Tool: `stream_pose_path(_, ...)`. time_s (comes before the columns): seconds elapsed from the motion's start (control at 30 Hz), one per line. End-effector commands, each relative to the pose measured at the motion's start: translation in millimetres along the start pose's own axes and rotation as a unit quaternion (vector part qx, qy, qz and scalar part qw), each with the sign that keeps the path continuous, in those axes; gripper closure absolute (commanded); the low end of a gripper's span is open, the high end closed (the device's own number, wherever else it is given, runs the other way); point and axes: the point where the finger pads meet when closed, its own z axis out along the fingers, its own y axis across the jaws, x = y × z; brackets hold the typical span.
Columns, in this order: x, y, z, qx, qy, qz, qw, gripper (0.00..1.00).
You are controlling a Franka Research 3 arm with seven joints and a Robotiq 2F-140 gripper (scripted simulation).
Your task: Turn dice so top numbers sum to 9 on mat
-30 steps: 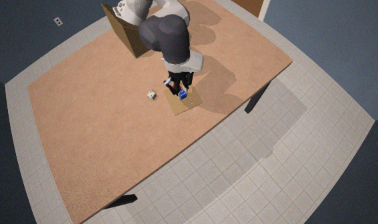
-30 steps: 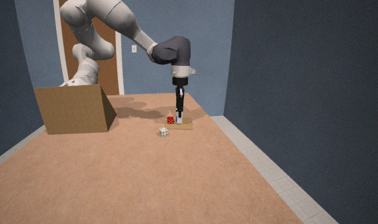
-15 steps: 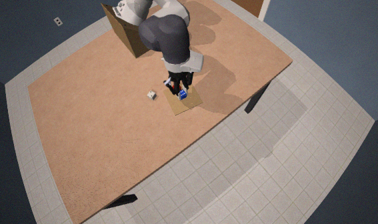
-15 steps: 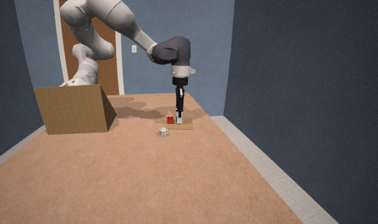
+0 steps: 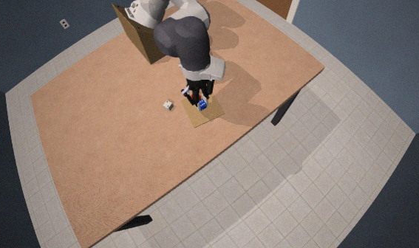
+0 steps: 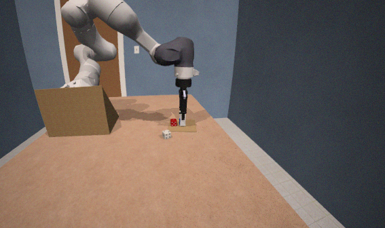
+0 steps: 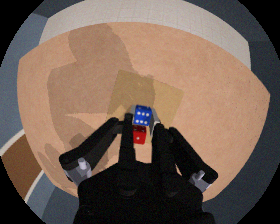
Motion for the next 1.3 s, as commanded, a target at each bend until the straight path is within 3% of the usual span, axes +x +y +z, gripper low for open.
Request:
stream_pose_path(0.0, 0.9, 1.9, 0.6, -0.002, 0.002, 0.002, 1.0, 0.84)
stream_pose_path(1.27, 0.9, 1.9, 0.6, -0.002, 0.002, 0.002, 1.0, 0.82)
